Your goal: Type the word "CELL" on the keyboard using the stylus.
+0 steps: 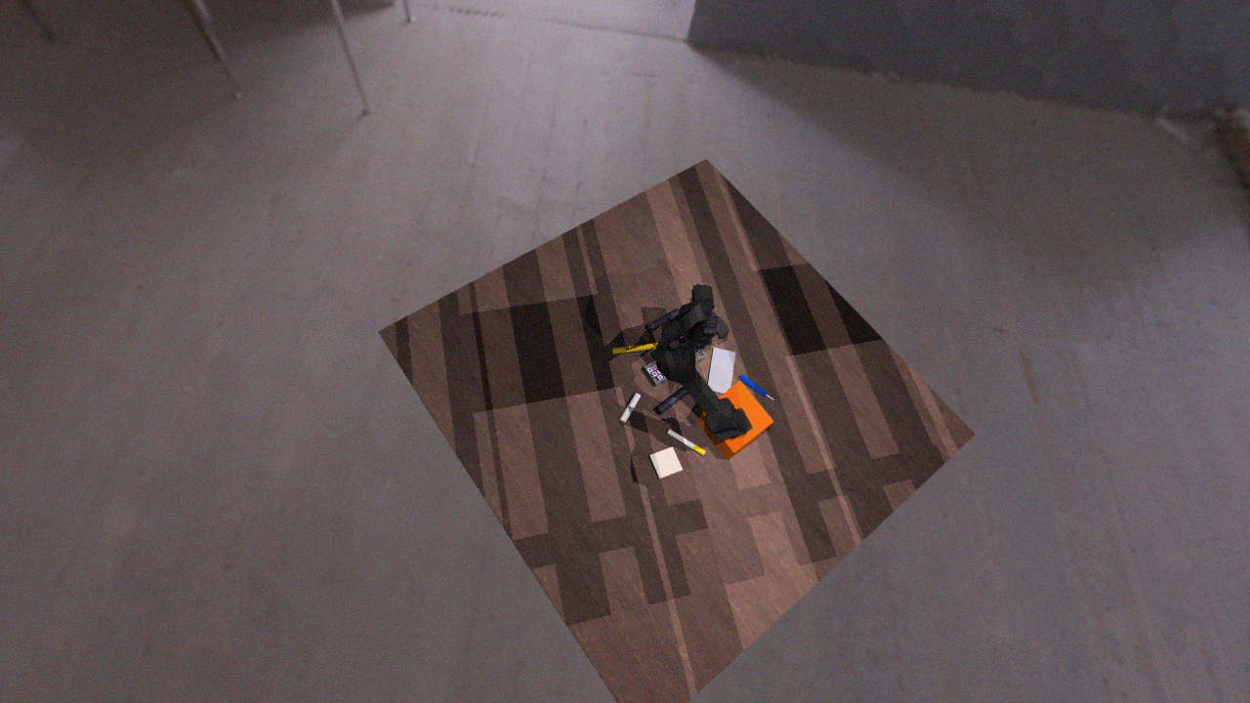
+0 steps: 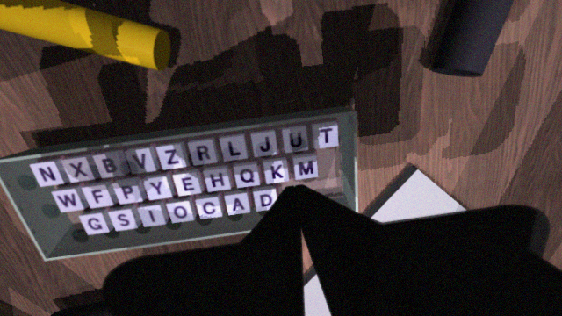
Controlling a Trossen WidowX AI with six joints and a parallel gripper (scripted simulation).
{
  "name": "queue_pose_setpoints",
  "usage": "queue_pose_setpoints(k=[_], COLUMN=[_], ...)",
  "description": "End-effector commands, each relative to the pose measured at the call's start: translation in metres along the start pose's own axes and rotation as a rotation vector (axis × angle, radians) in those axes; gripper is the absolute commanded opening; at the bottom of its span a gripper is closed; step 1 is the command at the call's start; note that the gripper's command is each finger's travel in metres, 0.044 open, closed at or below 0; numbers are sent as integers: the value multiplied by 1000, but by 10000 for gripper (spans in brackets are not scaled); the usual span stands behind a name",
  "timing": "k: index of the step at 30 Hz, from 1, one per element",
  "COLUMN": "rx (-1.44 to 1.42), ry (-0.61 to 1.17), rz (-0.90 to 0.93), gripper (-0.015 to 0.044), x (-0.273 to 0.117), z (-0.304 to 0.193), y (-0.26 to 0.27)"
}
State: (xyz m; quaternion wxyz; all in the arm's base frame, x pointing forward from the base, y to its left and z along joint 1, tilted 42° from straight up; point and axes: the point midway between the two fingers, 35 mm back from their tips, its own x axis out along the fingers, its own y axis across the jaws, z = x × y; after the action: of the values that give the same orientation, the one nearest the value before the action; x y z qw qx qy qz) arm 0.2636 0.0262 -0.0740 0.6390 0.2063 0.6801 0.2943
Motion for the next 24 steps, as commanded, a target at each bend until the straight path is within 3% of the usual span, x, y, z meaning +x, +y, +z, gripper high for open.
queue_pose_setpoints(k=[1, 13, 19, 24], rx=[-1, -1, -1, -1], ry=[8, 8, 9, 9], rz=[0, 0, 4, 4], gripper=[0, 0, 0, 0], x=[1, 1, 1, 1], z=[-20, -25, -25, -25], y=[17, 23, 89, 91])
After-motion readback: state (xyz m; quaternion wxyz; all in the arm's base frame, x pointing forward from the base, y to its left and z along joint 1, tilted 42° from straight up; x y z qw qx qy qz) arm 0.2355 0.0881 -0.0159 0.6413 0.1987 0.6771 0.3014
